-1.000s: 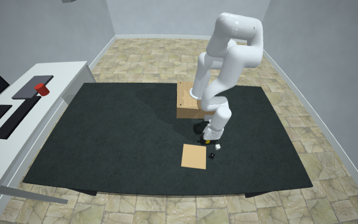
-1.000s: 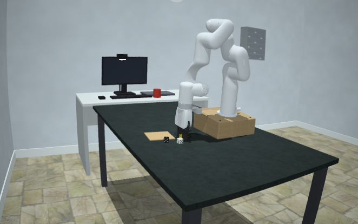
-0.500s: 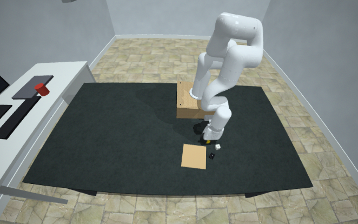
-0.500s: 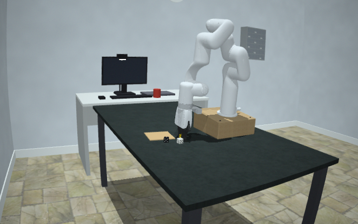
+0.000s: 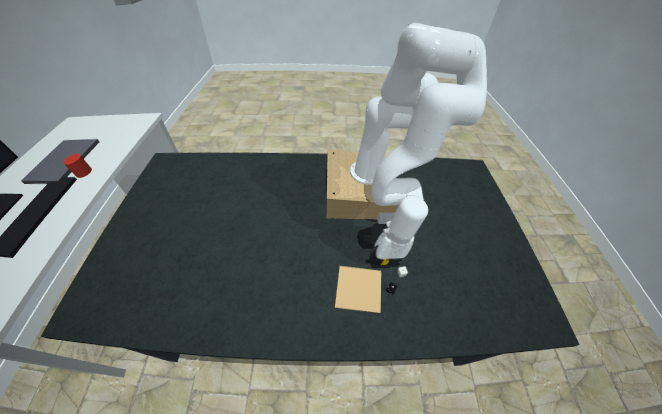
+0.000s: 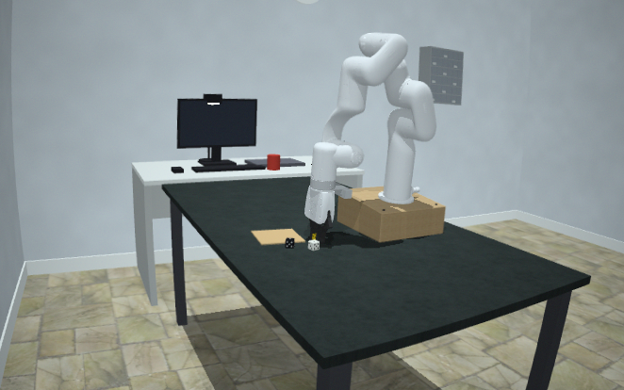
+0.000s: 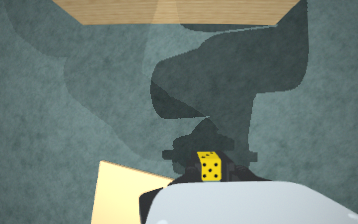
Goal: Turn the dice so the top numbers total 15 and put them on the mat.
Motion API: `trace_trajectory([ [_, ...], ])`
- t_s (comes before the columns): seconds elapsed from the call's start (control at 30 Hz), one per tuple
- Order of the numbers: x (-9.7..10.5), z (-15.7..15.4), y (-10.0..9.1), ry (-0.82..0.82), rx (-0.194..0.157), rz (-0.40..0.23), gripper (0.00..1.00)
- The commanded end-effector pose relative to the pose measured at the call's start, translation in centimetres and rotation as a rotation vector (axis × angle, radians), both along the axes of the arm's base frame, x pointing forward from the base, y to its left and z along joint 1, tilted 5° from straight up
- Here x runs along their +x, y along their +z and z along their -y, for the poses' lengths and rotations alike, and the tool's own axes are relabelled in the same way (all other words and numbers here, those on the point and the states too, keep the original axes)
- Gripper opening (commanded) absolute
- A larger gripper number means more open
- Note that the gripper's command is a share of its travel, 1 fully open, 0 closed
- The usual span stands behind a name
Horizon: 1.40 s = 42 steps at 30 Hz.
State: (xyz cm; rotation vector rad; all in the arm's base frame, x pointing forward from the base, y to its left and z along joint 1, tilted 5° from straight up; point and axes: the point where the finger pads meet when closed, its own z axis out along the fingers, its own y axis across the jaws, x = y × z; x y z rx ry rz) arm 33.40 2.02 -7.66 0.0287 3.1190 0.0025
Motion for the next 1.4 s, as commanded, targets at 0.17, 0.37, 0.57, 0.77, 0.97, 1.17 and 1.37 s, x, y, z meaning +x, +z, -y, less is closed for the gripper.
trace_trajectory([
  [0.17, 0.1, 0.0, 0.0, 0.0, 0.0, 0.001, 0.21],
  [0.37, 0.1, 0.0, 0.0, 0.0, 0.0, 0.001, 0.21],
  [0.57, 0.0, 0.1, 1.0, 0.0, 0.0, 0.001, 0.21],
  [0.77, 0.0, 0.4, 4.9, 0.0, 0.0, 0.001, 0.21],
  [0.97, -0.1, 0.7, 7.8, 0.0, 0.0, 0.0, 0.21],
  [1.17, -0.1, 0.8, 9.9, 0.0, -0.001, -0.001, 0.21],
  [1.37, -0.1, 0.8, 10.0, 0.0, -0.001, -0.001, 0.21],
])
